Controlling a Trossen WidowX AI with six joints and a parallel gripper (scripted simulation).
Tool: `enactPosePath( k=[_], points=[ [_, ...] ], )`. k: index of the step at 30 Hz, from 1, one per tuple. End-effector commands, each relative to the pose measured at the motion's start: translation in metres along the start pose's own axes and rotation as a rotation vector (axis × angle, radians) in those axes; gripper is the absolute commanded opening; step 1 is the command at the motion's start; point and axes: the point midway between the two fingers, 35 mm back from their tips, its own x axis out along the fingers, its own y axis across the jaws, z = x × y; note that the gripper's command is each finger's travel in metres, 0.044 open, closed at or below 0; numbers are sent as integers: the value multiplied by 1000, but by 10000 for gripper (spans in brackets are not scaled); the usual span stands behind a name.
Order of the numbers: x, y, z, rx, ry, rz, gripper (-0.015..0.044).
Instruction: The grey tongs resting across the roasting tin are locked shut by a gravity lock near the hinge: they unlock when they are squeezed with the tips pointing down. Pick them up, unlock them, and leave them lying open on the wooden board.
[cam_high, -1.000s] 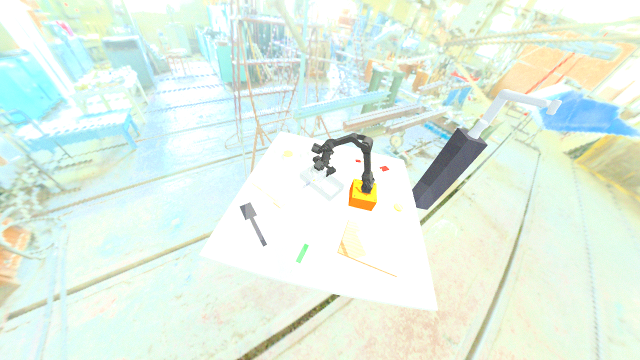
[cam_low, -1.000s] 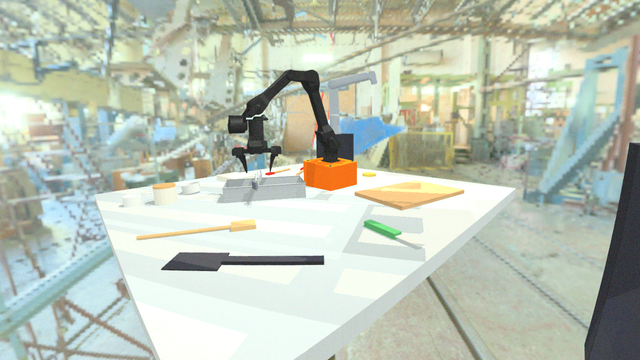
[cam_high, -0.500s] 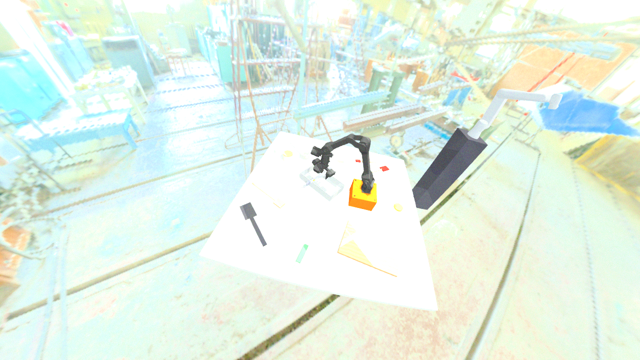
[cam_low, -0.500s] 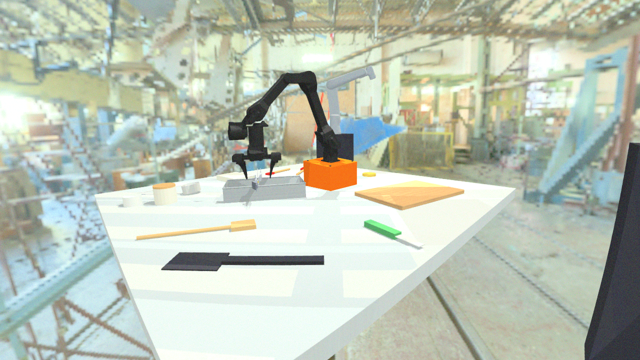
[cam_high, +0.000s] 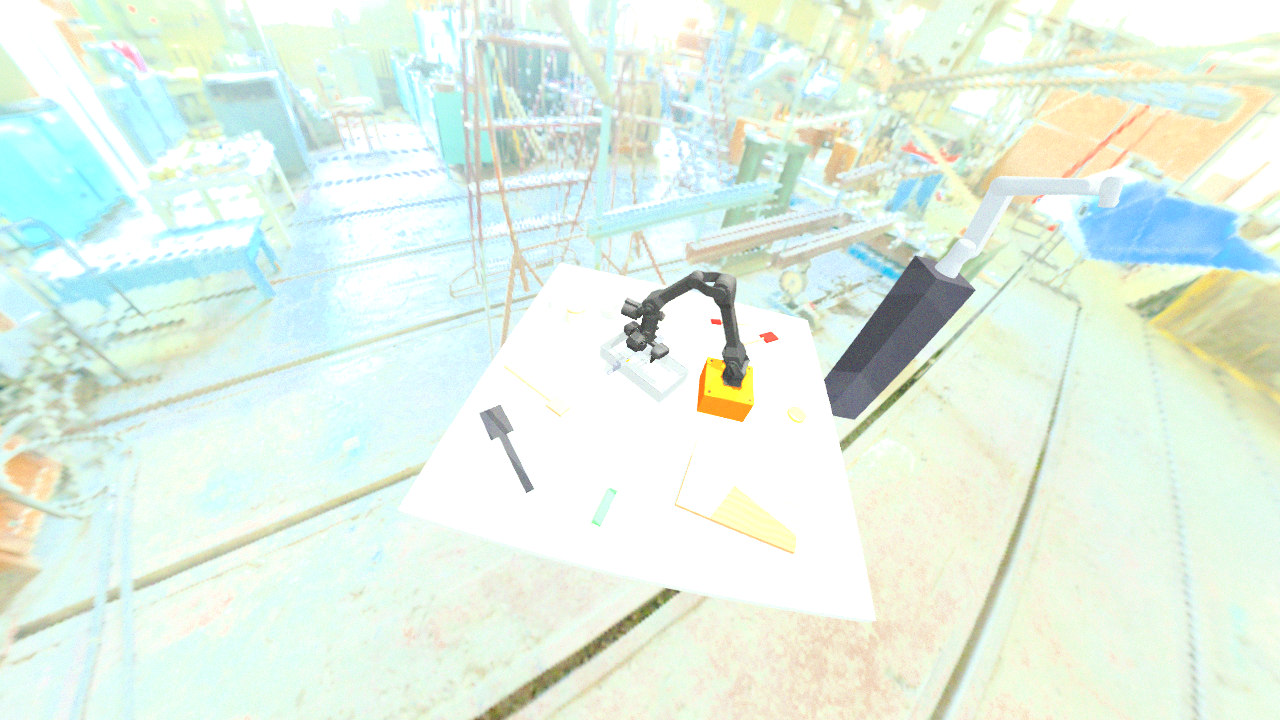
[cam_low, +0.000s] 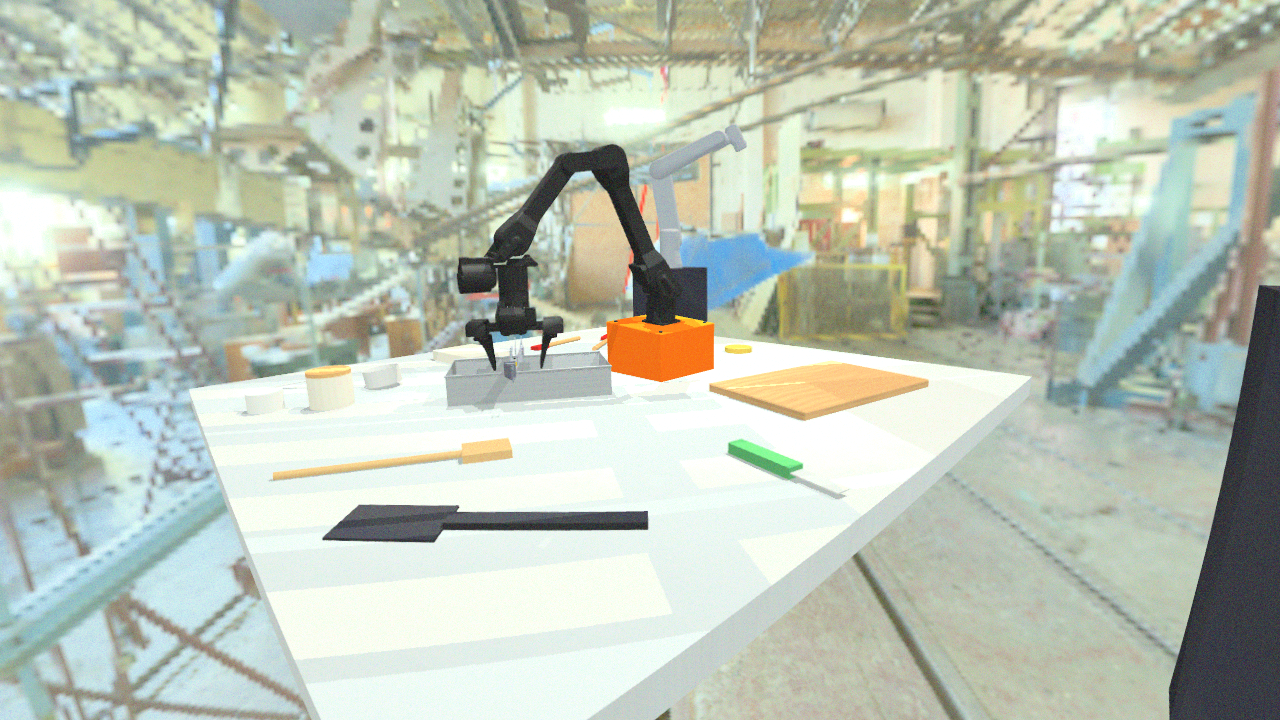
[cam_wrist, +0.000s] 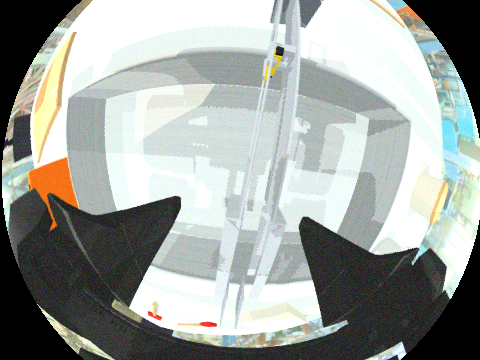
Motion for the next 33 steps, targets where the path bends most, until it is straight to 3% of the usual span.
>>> enactPosePath(
  k=[1, 7, 20, 33],
  points=[
    [9, 2, 0, 4, -4, 3, 440],
    [14, 2, 0, 4, -4, 3, 440],
    [10, 1, 0, 0, 0, 2, 99],
    [10, 1, 0, 0, 0, 2, 12]
  ],
)
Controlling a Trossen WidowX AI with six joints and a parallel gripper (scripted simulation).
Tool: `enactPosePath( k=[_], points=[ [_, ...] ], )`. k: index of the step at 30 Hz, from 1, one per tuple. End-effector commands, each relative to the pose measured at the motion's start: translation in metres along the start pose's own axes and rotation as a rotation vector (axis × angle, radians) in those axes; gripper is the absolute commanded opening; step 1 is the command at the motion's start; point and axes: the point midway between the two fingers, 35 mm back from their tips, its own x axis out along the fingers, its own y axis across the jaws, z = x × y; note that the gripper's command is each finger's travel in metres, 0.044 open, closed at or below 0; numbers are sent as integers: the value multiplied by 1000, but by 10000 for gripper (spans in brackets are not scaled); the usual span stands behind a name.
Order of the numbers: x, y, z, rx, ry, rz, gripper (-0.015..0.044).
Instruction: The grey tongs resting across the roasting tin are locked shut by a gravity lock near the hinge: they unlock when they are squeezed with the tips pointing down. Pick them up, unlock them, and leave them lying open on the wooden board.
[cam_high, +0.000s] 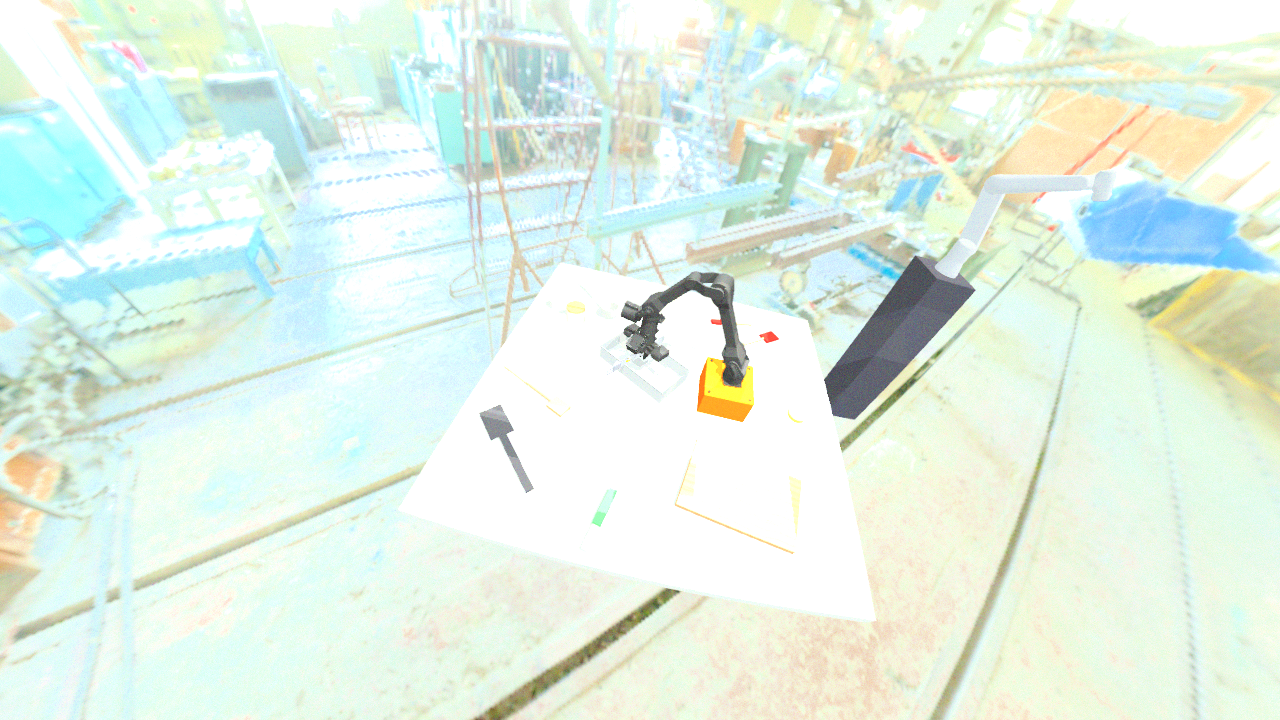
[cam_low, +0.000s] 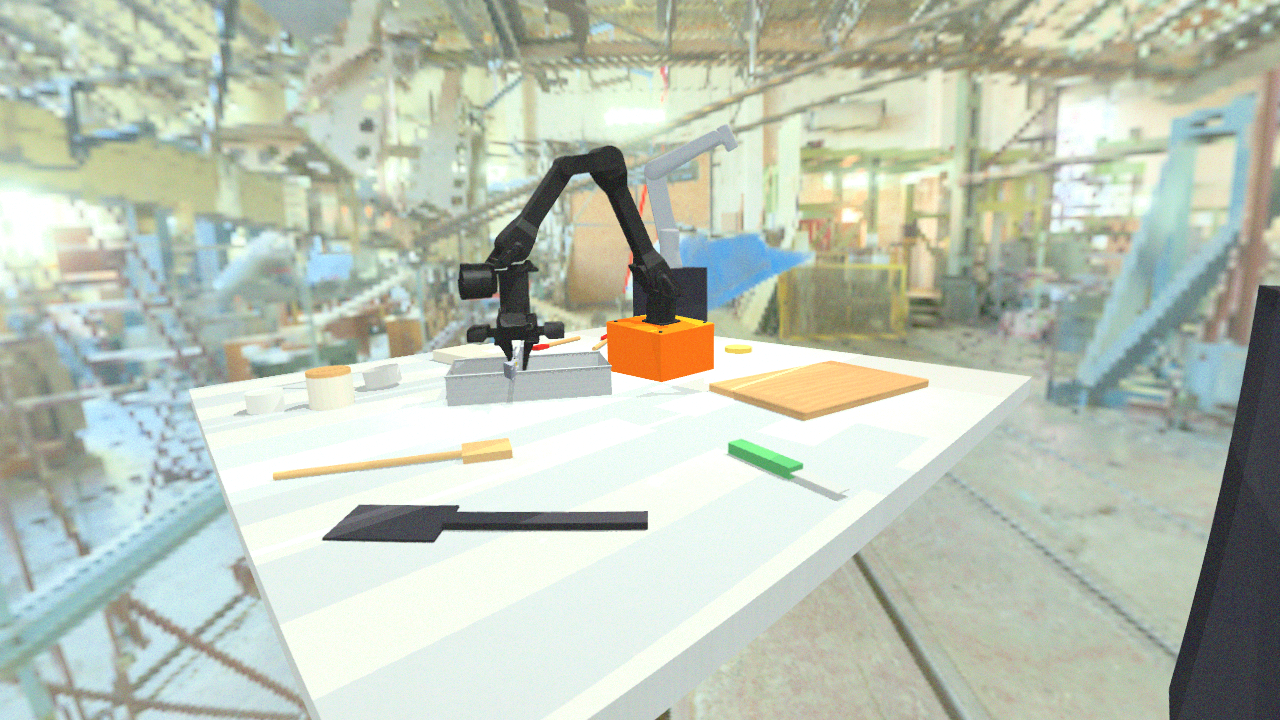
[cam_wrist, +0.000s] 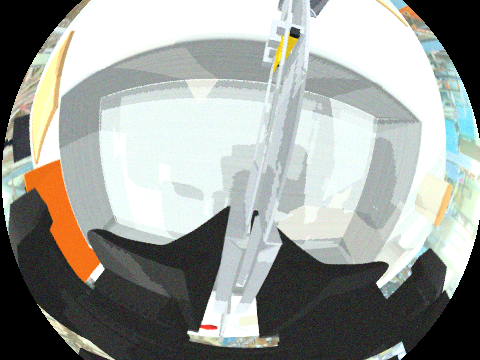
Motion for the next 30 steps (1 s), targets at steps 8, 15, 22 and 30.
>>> enactPosePath(
  k=[8, 15, 22, 30],
  points=[
    [-16, -3, 1, -1, -2, -2, -150],
    [-110, -4, 0, 2, -5, -2, -150],
    [-128, -1, -1, 3, -5, -2, -150],
    [-128, -1, -1, 3, -5, -2, -150]
  ],
)
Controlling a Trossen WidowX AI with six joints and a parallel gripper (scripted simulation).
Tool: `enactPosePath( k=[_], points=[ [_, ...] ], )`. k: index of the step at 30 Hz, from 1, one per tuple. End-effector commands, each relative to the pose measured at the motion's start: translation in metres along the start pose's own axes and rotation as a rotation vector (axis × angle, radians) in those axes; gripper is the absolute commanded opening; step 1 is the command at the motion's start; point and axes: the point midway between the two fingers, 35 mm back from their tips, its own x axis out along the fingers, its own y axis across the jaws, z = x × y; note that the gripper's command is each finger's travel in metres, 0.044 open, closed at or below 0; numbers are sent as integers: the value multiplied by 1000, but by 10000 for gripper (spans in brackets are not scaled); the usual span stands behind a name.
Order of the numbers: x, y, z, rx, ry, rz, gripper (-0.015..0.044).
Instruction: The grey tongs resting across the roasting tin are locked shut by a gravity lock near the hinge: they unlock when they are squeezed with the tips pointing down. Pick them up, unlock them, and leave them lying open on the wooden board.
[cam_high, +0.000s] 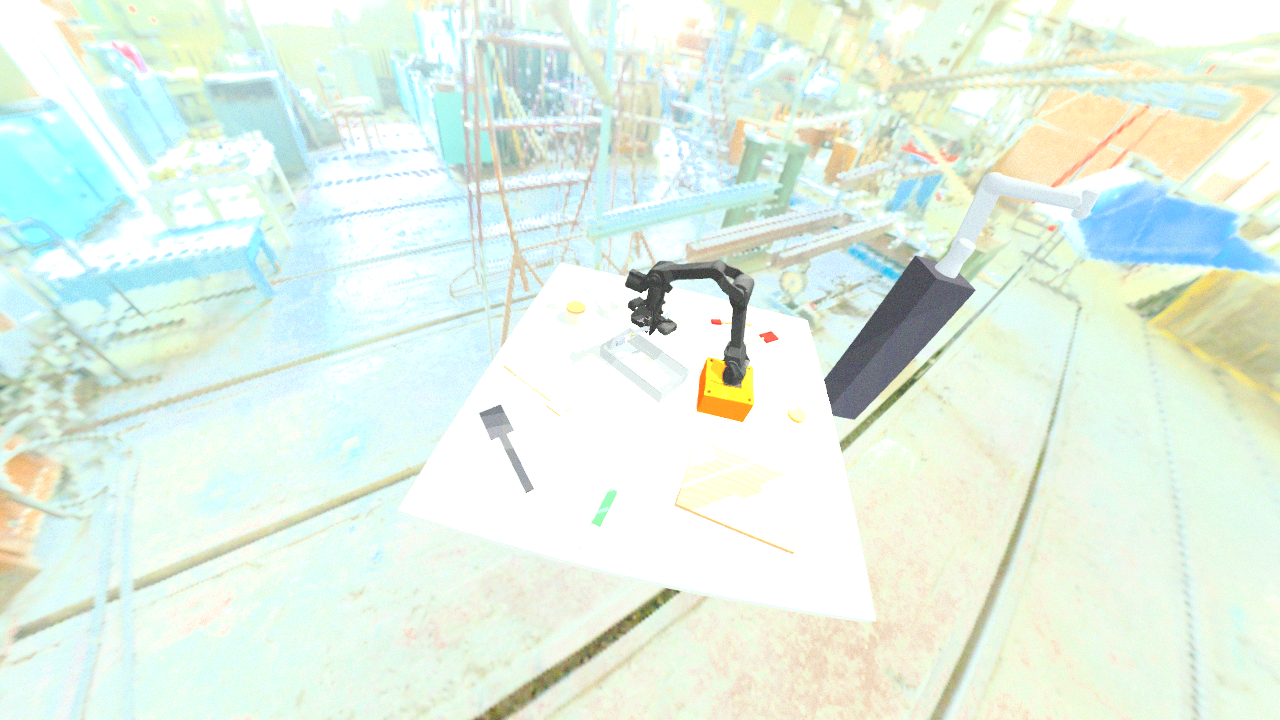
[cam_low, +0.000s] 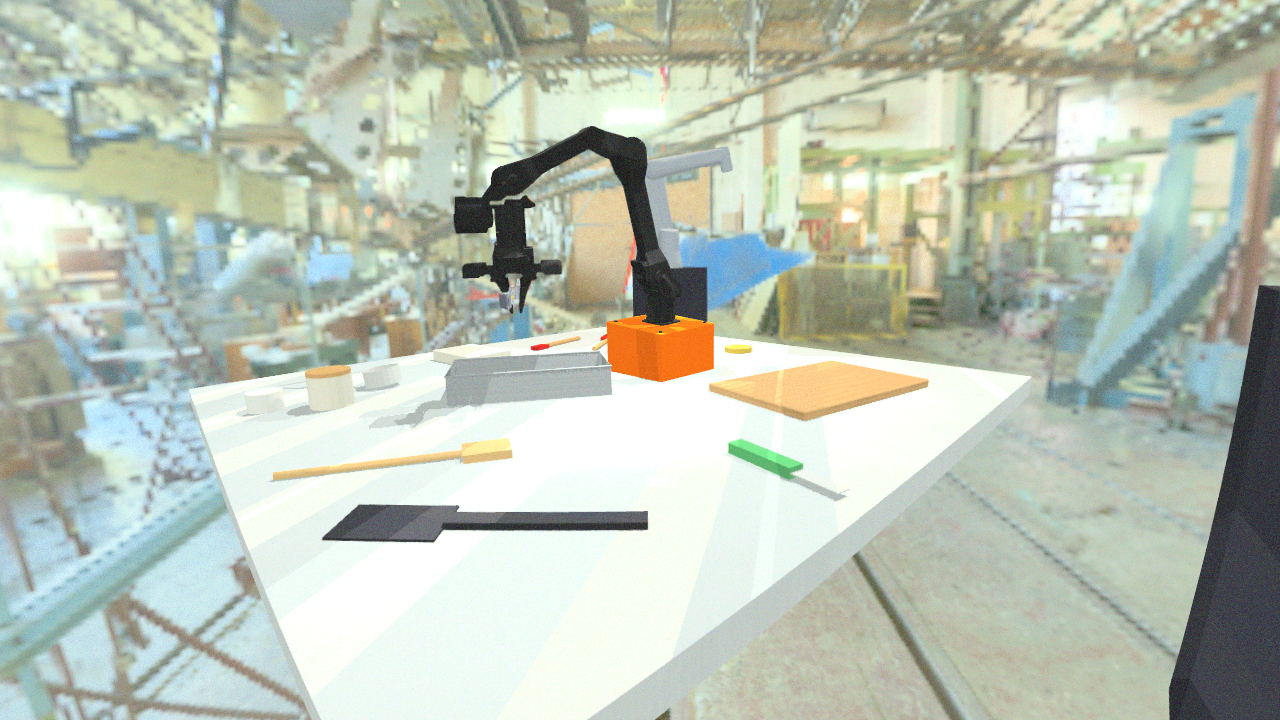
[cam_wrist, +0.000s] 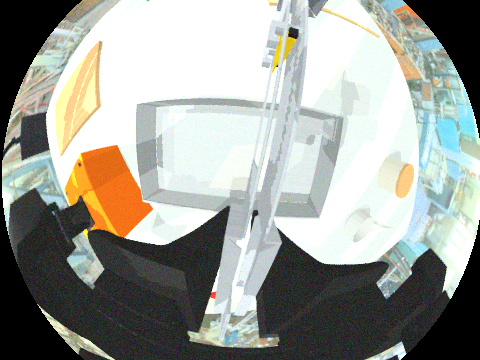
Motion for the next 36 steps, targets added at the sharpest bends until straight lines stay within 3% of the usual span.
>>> enactPosePath(
  k=[1, 36],
  points=[
    [0, 0, 1, -3, 0, 0, -150],
    [-3, 110, 144, -527, -12, 0, -150]
  ],
)
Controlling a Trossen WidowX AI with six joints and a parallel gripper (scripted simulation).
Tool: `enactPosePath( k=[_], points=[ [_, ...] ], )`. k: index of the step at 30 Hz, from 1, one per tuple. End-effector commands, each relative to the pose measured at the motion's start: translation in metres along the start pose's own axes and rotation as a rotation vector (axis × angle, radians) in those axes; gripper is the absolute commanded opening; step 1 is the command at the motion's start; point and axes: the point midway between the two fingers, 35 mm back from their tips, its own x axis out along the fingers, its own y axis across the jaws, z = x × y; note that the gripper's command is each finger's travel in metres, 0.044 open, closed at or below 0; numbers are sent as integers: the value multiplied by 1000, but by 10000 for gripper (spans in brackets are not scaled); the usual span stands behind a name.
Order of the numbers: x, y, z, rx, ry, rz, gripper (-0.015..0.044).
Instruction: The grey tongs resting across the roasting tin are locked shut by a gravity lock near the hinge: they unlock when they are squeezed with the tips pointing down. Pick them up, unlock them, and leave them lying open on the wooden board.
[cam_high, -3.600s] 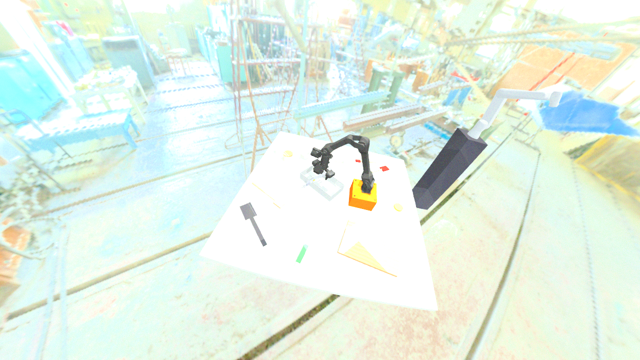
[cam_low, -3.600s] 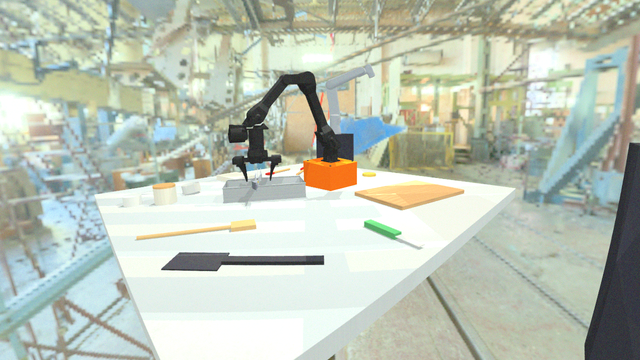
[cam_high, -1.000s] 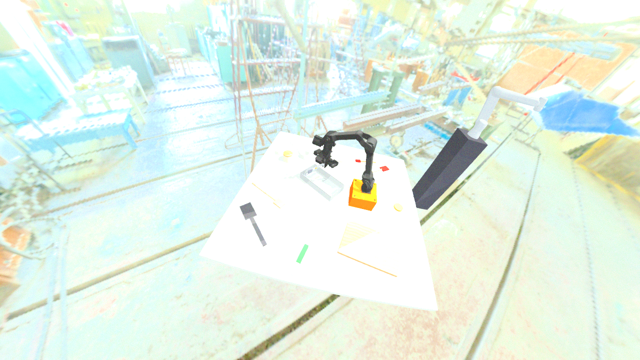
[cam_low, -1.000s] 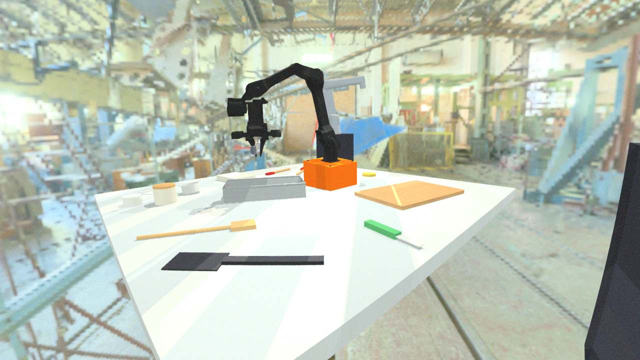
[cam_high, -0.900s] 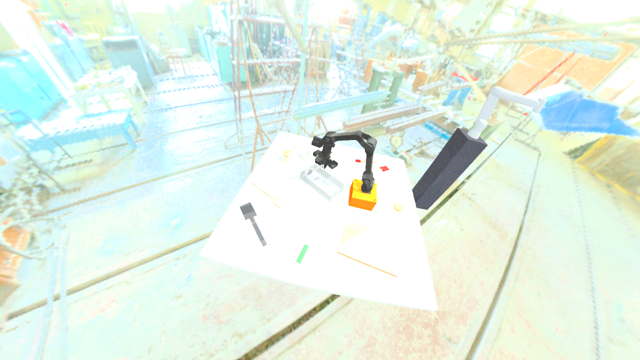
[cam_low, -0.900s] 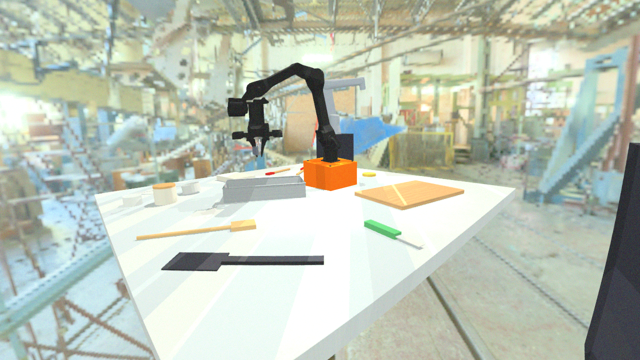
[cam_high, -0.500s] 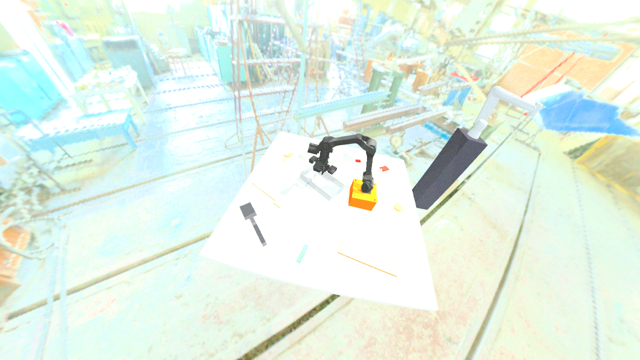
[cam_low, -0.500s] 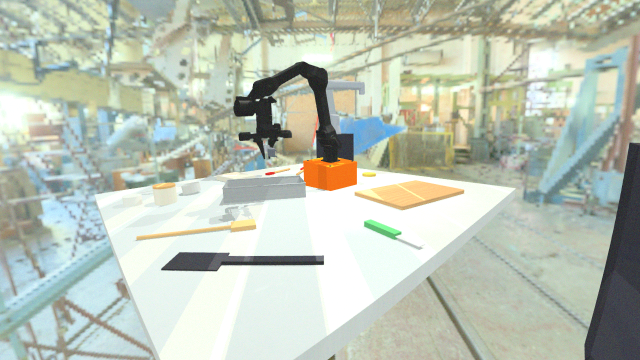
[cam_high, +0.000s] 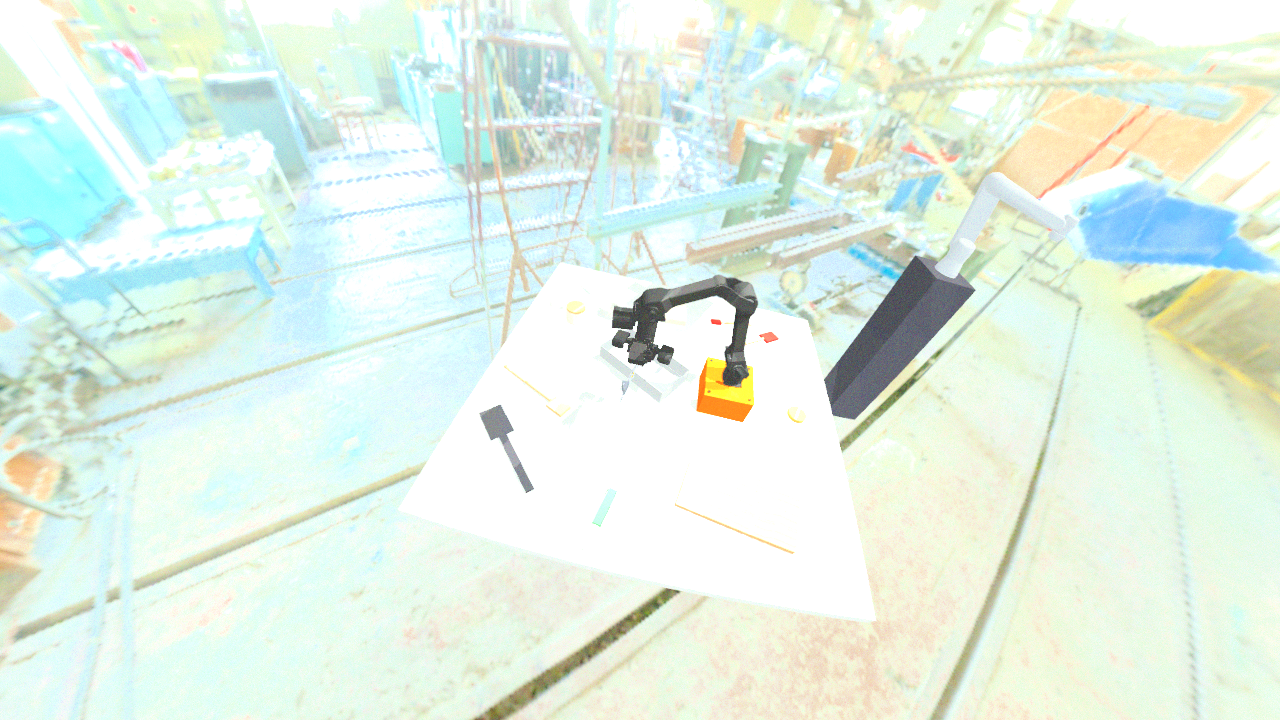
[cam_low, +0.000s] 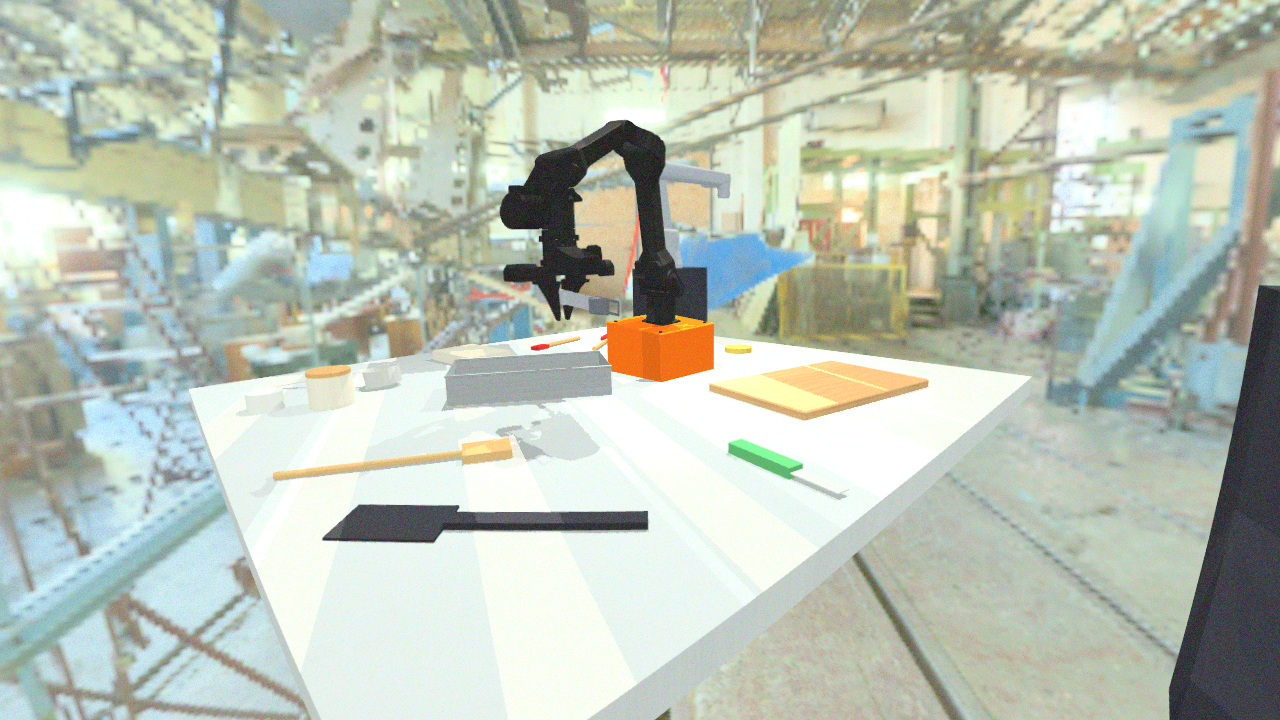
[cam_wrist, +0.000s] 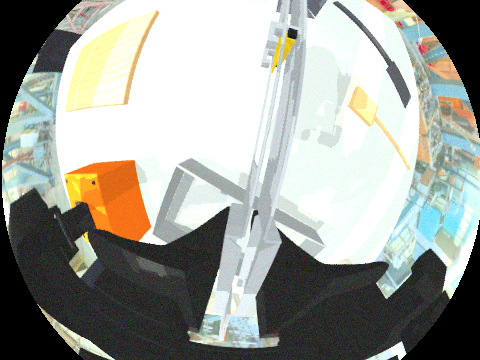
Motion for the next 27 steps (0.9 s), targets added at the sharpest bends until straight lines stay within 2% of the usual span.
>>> enactPosePath(
  k=[1, 27],
  points=[
    [-3, 11, 25, -77, -4, -9, -150],
    [-8, 102, 137, -512, -24, -9, -150]
  ],
)
